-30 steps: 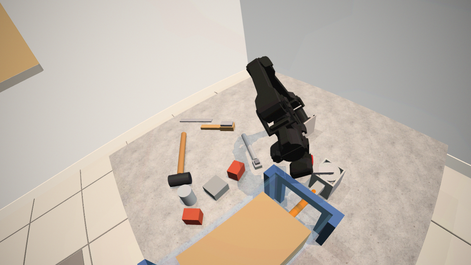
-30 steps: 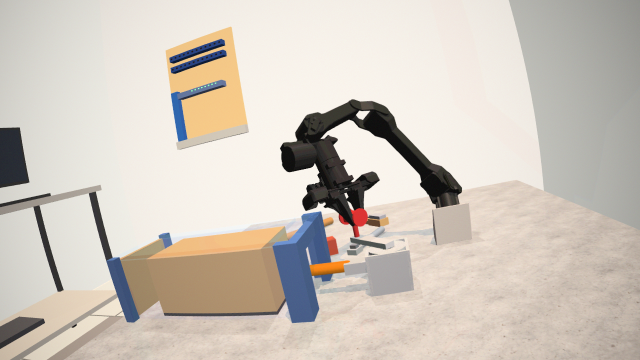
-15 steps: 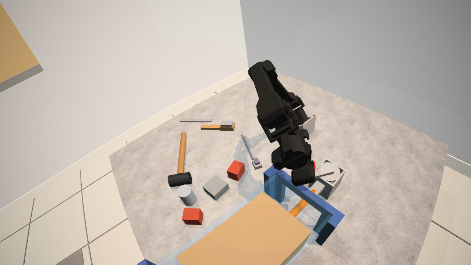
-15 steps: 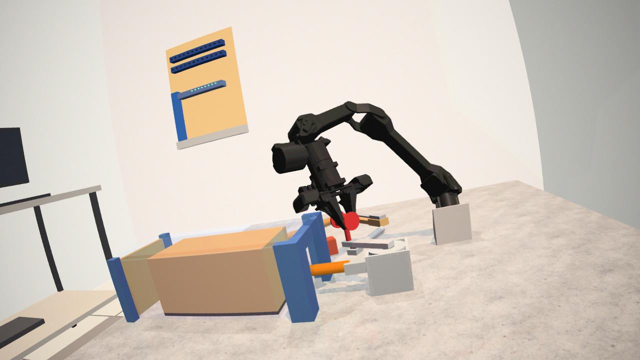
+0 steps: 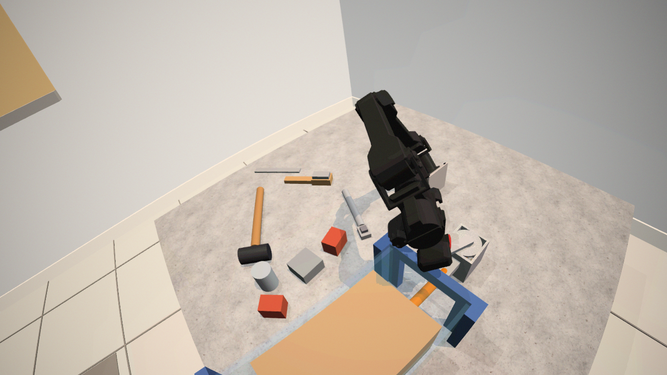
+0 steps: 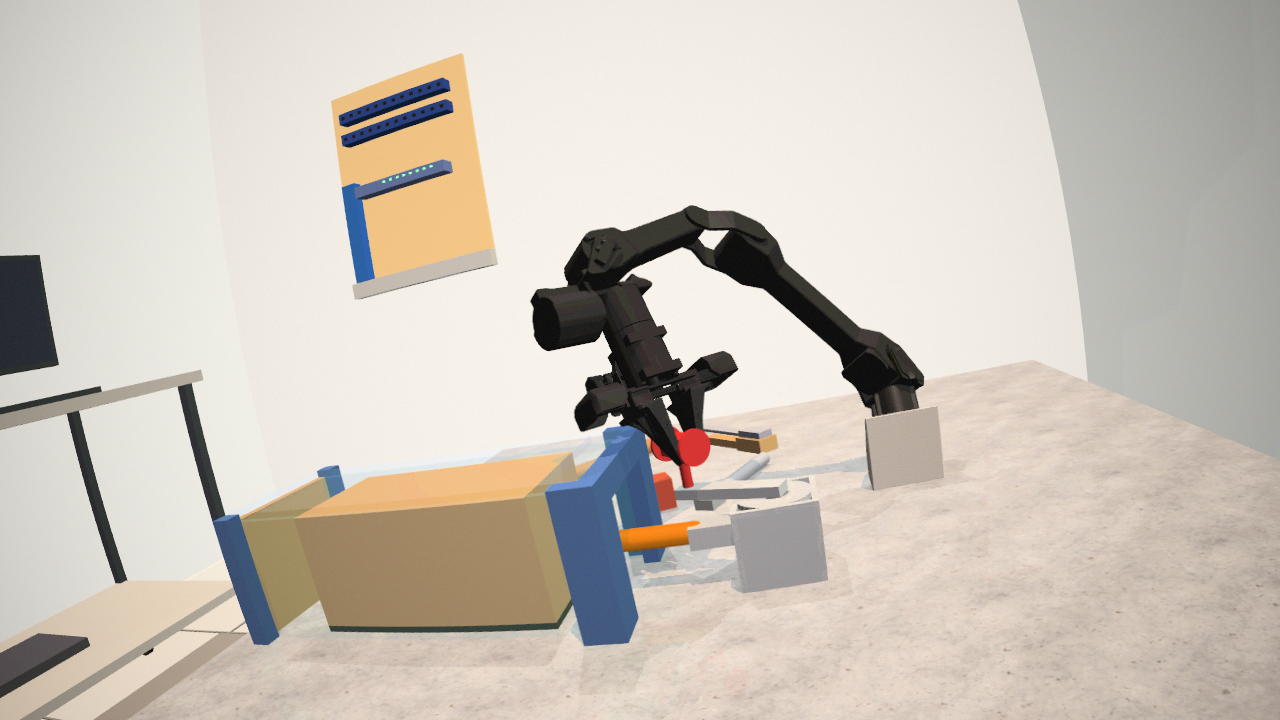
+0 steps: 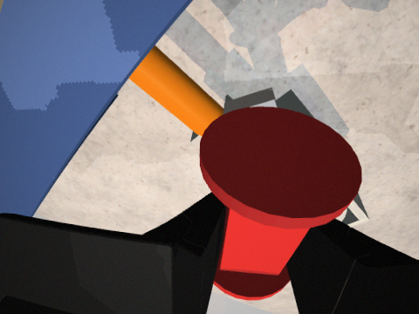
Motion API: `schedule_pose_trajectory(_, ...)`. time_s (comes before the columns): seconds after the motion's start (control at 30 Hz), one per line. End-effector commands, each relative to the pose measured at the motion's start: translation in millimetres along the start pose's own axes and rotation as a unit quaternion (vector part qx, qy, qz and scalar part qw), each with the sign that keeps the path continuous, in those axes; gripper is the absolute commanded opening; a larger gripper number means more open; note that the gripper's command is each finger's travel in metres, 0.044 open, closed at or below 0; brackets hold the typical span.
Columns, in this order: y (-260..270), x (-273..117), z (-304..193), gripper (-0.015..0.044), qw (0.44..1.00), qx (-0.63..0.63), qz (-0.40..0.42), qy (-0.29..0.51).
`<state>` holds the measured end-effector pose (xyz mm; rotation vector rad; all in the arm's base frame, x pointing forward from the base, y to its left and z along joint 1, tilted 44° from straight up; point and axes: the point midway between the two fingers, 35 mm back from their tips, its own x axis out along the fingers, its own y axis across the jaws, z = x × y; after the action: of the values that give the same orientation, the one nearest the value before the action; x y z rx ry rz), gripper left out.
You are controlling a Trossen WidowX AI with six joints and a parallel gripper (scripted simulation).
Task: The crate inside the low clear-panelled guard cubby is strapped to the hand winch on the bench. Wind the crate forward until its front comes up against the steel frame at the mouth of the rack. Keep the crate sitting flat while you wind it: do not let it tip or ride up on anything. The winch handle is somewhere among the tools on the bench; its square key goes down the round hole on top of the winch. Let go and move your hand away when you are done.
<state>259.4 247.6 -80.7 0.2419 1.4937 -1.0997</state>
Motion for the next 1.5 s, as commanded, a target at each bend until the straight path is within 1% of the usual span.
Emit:
schedule_pose_trajectory(0.0,14.2,4.6,-7.1,0.0000,1.000,0.001,0.013,0.003)
schedule_pose_trajectory(1.47,50.0,25.0,-57.3,0.0000,1.000,0.000,0.014,0.005)
